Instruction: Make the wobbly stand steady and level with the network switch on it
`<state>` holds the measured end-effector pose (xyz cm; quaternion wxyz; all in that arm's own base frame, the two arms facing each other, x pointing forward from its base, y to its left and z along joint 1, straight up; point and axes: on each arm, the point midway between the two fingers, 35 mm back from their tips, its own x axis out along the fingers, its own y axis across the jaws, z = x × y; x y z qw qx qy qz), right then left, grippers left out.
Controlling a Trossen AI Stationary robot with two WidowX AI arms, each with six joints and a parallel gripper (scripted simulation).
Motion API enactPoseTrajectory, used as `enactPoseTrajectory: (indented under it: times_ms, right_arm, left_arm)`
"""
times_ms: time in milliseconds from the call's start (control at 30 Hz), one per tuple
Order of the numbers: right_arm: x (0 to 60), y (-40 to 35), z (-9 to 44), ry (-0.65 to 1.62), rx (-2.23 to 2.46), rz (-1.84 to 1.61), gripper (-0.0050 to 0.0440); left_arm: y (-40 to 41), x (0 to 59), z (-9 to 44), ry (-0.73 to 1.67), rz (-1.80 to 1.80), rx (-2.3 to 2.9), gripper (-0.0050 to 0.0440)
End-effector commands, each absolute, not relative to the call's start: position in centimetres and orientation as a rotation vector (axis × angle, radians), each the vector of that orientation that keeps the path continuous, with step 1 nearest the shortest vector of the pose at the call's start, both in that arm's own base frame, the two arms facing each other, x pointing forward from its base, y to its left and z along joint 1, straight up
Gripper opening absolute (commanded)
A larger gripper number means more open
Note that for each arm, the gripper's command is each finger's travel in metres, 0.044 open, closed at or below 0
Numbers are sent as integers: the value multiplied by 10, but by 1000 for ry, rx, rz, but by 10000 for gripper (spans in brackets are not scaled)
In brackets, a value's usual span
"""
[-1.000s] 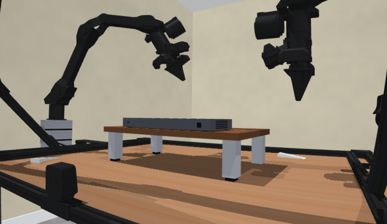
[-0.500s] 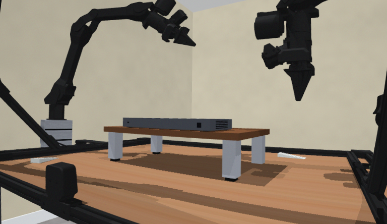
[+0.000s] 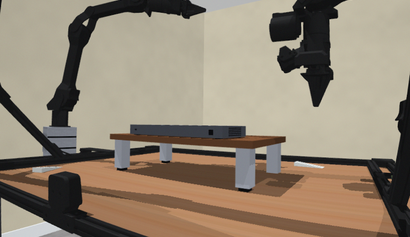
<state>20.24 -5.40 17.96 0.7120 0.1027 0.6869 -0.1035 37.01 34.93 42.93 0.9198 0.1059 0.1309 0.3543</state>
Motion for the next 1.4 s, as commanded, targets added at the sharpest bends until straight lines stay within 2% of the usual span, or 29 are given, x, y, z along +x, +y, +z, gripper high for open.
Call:
enactPoseTrajectory:
  times_ms: [0,33,367,600,933,1167,1367]
  right_arm:
    - [202,-54,180,1523,228,-230,0]
    - [202,-54,180,1523,228,-230,0]
    - [202,-54,180,1523,228,-230,0]
    - [202,-54,180,1523,228,-230,0]
    - [202,-54,180,1523,228,-230,0]
    - [202,-54,180,1523,228,-230,0]
    - [202,-54,180,1523,228,-230,0]
  left_arm:
    - [350,371,437,243,732,217,0]
    - [348,369,437,243,733,223,0]
    - [315,335,558,-149,780,310,0]
    - [313,332,558,-151,782,317,0]
    - [259,275,661,-531,786,396,0]
    - [256,271,661,-537,789,403,0]
    - [215,228,711,-759,771,447,0]
